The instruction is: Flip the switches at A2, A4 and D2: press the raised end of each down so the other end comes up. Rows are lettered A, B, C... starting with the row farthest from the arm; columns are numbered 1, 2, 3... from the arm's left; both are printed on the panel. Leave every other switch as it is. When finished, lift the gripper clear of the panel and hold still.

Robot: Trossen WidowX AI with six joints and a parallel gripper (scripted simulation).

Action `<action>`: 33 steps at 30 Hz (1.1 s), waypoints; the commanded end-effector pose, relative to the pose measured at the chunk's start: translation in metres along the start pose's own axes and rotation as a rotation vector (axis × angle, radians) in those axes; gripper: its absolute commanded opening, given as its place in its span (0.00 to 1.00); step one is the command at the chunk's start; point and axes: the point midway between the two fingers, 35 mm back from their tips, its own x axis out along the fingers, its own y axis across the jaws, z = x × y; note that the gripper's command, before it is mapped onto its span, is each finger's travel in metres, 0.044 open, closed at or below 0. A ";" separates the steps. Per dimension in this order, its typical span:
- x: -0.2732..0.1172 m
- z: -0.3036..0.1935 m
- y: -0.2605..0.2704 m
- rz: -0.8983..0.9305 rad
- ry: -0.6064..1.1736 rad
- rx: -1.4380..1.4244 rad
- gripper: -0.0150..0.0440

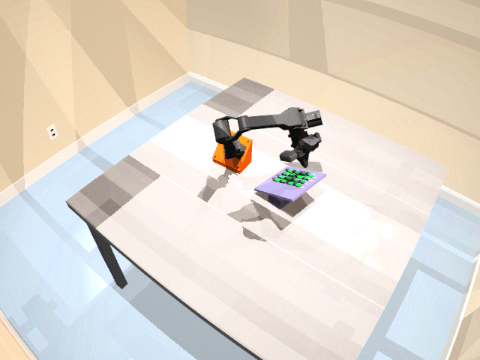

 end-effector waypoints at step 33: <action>0.040 -0.001 -0.004 -0.015 0.015 -0.007 0.25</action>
